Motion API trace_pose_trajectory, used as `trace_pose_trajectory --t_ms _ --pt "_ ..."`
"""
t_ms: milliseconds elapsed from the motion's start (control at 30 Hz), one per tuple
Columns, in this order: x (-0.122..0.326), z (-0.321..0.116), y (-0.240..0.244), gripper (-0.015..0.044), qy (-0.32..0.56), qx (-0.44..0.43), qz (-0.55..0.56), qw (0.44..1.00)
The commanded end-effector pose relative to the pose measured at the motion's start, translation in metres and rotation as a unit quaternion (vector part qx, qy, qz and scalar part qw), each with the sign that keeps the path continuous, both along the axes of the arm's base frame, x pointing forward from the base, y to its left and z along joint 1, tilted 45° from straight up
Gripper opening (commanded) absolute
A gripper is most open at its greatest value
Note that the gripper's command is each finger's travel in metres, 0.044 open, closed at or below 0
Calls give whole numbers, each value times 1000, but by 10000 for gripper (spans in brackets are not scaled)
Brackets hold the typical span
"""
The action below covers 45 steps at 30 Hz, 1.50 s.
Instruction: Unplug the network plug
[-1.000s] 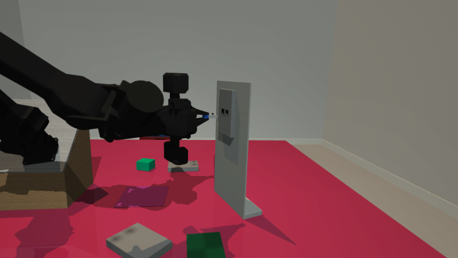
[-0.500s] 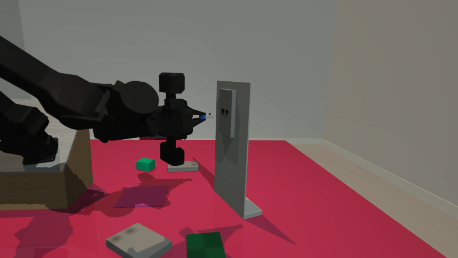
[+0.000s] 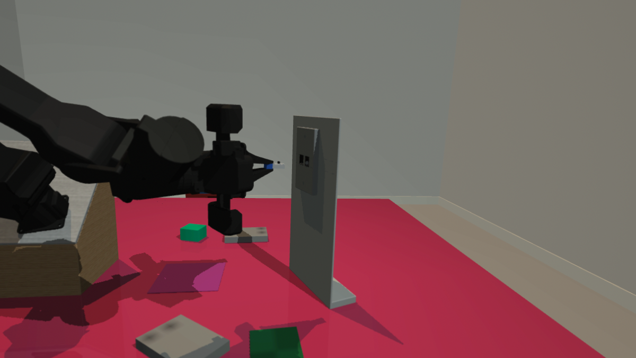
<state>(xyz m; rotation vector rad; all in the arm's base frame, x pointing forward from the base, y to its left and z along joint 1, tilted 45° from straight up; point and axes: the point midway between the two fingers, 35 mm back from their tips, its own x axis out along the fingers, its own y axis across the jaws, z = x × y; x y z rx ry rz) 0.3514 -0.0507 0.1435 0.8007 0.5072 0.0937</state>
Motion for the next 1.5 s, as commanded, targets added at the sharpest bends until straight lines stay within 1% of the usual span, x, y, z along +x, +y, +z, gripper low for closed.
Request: trace_pose_trajectory --t_ms 0,567,700,1067,1467 --pt "0 1 2 0 0 0 0 1000" --pt "-16 36 46 0 1 1 2 1000" --pt "-18 38 49 0 2 2 1 1000" --pt "-19 -29 51 0 105 28 -97 989" --pt "-40 -97 50 0 191 19 -215 958"
